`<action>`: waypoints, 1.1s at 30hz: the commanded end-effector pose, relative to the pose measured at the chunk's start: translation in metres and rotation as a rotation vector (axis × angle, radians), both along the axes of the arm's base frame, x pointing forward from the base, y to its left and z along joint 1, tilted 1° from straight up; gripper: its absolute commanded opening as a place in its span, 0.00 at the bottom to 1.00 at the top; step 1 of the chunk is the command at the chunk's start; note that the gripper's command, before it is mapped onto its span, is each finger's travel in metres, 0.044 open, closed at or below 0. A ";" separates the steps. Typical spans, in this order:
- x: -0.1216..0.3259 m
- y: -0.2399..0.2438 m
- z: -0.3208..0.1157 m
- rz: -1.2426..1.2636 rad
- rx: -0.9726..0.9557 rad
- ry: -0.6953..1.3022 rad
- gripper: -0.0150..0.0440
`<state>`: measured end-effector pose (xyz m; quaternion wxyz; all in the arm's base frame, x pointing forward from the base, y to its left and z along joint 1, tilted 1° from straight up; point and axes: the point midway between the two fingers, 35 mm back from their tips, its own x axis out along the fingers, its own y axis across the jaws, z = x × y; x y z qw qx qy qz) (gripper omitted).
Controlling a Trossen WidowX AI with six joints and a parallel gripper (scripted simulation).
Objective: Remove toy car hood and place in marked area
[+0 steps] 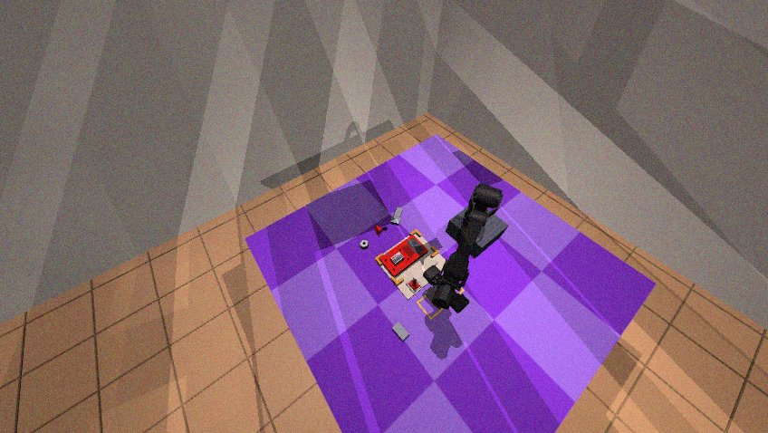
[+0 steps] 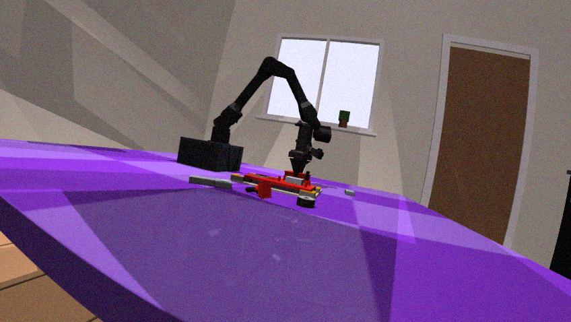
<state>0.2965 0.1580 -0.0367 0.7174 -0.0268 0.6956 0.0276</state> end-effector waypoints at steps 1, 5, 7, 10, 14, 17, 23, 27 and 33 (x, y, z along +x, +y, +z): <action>-0.001 -0.001 -0.003 -0.001 -0.003 0.003 0.25; -0.001 -0.001 -0.005 -0.001 -0.003 0.003 0.25; -0.001 -0.001 -0.006 -0.001 -0.003 0.003 0.25; -0.001 -0.001 -0.007 -0.001 -0.003 0.003 0.25; -0.001 -0.001 -0.009 -0.001 -0.003 0.003 0.25; -0.001 -0.001 -0.011 -0.001 -0.003 0.003 0.25; -0.001 -0.001 -0.014 -0.001 -0.003 0.003 0.25; -0.001 -0.001 -0.016 -0.001 -0.003 0.003 0.25; 0.000 0.000 -0.015 -0.001 0.000 0.000 0.30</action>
